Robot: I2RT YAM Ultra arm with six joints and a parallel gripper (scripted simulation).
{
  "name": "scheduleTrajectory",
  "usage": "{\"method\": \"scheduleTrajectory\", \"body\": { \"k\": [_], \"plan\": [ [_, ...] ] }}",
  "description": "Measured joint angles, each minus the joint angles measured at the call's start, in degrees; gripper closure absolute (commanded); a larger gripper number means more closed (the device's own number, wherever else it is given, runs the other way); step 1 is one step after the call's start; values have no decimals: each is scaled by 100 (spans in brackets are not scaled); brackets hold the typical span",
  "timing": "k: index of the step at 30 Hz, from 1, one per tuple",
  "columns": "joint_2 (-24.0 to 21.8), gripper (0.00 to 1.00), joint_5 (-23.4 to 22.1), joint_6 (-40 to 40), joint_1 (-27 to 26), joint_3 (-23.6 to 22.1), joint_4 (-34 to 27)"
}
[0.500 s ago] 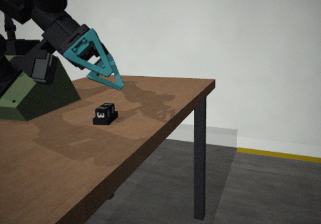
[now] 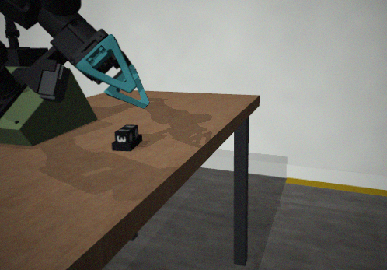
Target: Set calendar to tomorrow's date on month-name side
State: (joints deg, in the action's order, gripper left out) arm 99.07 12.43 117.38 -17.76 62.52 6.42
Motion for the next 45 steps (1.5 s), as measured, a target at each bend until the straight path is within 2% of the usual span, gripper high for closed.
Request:
{"method": "scheduleTrajectory", "body": {
  "k": [6,10,18,23,34,45],
  "plan": [
    [0,0,20,-7,0,2,-28],
    [125,0,151,-85,144,120,-391],
    [507,0,470,-420,1023,560,-2009],
    [634,0,684,-597,1244,776,-2855],
    [1069,0,1156,-1049,2177,1300,-4972],
    [1403,0,1572,-1447,2924,1738,-6817]
  ]
}}
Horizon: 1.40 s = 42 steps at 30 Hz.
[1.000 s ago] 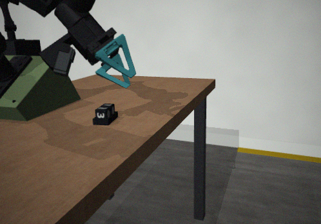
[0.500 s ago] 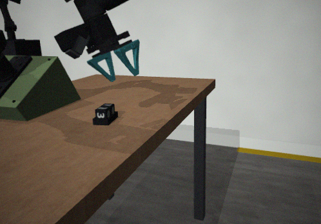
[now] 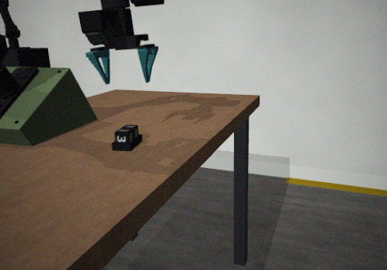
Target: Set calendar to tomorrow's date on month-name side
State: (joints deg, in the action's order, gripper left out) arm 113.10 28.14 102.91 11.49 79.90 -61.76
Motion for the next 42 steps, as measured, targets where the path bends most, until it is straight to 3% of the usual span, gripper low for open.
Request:
{"method": "scheduleTrajectory", "body": {
  "k": [7,19,22,28,29,42],
  "plan": [
    [0,0,107,-105,105,68,-511],
    [0,0,142,-125,105,103,-614],
    [26,0,153,-186,39,15,-446],
    [203,0,188,-455,-317,-601,238],
    [223,53,190,-496,-356,-678,330],
    [210,53,212,-647,-372,-726,708]
  ]
}}
